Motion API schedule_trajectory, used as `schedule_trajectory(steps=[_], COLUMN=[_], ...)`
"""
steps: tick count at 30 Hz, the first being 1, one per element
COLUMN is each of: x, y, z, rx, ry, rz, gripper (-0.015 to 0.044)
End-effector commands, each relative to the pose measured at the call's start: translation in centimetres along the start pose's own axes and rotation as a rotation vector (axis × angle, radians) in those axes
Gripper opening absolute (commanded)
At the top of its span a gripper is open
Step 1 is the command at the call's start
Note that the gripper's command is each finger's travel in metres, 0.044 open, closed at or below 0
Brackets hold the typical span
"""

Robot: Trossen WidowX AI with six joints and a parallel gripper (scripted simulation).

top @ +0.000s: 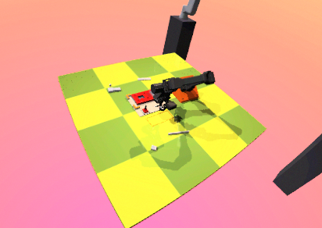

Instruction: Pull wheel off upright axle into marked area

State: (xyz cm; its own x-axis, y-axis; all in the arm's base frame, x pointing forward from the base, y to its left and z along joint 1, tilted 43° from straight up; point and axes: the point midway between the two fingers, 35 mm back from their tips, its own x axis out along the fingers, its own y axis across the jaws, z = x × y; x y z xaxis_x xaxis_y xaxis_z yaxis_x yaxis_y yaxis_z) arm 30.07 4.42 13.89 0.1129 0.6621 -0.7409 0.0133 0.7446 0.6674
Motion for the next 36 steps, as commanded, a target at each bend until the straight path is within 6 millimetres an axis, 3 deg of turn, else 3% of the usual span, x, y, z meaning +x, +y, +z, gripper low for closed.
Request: schedule_trajectory(steps=[1, 16, 25, 36], x=[0.9, 8.7, 9.0, 8.4], y=[0.2, 0.3, 0.3, 0.3], z=[-0.1, -0.1, -0.2, 0.0], rx=[0.0, 0.0, 0.0, -0.002], ry=[0.003, 0.002, 0.002, -0.001], rz=[0.005, 0.009, 0.01, 0.013], gripper=[0.0, 0.0, 0.0, 0.0289])
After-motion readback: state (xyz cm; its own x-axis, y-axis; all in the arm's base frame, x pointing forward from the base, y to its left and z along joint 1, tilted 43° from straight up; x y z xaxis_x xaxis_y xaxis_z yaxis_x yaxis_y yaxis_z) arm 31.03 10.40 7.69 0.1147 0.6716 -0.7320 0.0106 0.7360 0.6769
